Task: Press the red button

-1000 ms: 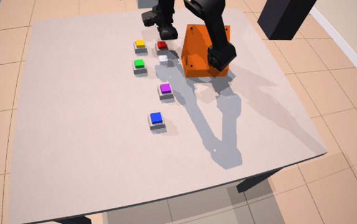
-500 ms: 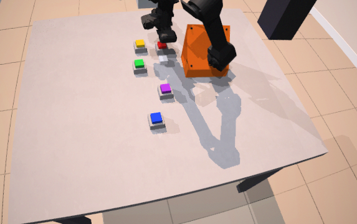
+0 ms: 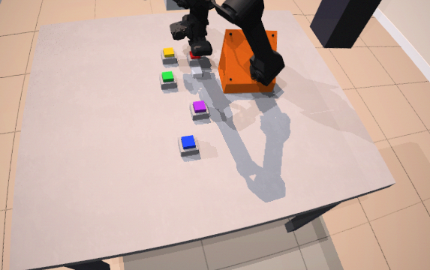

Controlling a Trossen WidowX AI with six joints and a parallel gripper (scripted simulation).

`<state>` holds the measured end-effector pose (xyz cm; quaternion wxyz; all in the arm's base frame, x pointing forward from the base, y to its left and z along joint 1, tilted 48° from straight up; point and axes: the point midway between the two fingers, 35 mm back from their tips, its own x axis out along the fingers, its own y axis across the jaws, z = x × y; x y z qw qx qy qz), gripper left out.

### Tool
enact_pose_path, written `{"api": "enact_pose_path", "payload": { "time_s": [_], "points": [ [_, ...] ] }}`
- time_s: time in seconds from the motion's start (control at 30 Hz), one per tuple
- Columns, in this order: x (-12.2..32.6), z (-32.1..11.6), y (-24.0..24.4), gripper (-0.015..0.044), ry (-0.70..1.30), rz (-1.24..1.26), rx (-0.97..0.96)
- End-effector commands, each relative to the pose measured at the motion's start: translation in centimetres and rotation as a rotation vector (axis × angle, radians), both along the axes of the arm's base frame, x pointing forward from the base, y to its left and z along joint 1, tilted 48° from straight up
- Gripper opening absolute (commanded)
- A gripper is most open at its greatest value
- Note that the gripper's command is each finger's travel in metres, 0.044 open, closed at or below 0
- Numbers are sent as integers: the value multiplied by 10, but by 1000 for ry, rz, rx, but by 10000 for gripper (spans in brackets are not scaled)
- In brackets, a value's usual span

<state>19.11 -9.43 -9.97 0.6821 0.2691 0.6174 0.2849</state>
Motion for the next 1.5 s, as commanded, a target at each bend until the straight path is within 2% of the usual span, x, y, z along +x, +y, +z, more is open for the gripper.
{"api": "enact_pose_path", "payload": {
  "time_s": [0.0,0.5,0.63,0.8,0.87,1.03,1.27,1.47],
  "points": [
    [-2,-2,4,20,9,-1,11],
    [-2,-2,4,20,9,-1,11],
    [-4,20,-20,20,9,-1,9],
    [-4,22,-22,20,9,-1,9],
    [4,31,-21,72,12,-3,1],
    [49,99,3,204,22,-15,-39],
    [76,184,55,387,17,-23,-48],
    [71,252,110,400,10,-19,-26]
  ]
}}
